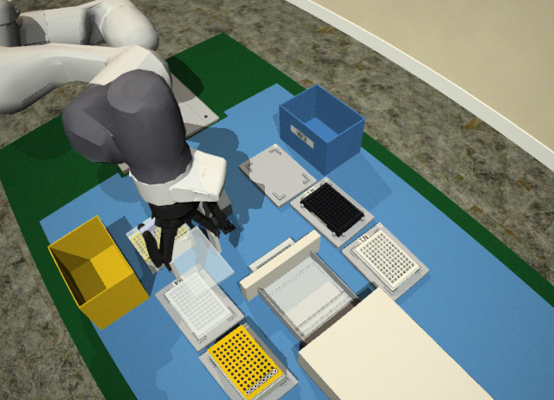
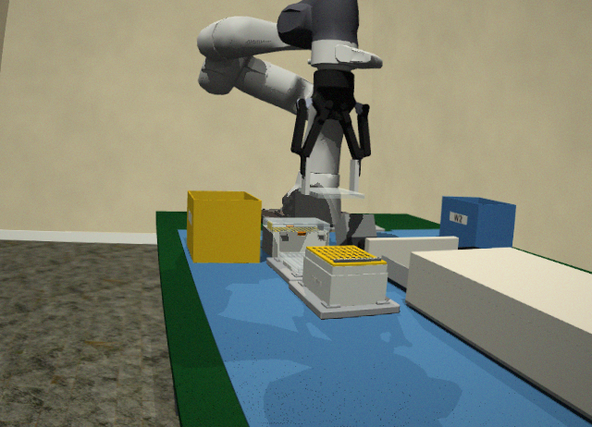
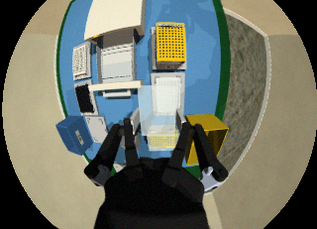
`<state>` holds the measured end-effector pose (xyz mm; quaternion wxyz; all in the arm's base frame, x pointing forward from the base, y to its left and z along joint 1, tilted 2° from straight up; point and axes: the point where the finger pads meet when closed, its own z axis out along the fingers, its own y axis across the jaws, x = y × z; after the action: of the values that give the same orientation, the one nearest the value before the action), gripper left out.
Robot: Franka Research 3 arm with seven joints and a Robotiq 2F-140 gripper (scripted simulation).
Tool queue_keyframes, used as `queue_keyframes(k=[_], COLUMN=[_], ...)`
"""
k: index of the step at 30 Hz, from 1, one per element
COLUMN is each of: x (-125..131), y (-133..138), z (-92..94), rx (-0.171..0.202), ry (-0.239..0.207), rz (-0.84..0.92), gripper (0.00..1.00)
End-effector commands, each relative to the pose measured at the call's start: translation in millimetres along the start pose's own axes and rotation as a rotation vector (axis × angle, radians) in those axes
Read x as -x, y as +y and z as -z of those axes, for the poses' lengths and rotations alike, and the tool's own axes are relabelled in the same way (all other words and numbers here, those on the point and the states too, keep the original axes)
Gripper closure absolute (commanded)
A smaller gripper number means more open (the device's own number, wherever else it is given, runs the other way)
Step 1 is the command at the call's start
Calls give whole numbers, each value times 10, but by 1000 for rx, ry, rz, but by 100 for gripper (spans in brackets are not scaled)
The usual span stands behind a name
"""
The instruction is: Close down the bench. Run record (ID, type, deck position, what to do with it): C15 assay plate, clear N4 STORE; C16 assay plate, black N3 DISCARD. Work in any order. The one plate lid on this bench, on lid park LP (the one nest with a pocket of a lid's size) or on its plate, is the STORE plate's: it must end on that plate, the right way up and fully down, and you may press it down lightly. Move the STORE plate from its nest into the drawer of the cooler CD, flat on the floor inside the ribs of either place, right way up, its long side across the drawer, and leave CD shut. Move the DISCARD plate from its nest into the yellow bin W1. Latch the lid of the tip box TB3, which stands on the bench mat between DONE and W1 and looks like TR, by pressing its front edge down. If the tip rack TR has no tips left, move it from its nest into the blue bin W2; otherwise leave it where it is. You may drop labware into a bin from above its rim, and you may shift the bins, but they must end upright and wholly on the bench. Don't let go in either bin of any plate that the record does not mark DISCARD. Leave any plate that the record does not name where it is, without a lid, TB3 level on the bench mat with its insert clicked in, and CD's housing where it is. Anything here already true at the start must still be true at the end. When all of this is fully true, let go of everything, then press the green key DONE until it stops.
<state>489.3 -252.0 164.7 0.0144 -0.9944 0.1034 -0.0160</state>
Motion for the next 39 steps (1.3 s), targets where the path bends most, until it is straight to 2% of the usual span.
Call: queue_keyframes(k=[1, 14, 26, 39], x=[-19, -170, -161, -158], y=[59, 366, 367, 363], z=[-10, -9, -9, -156], rx=[5, 5, 5, 5], ry=[-3, -3, -3, -3], rz=[37, 37, 37, 37], gripper=[100, 100, 100, 100])
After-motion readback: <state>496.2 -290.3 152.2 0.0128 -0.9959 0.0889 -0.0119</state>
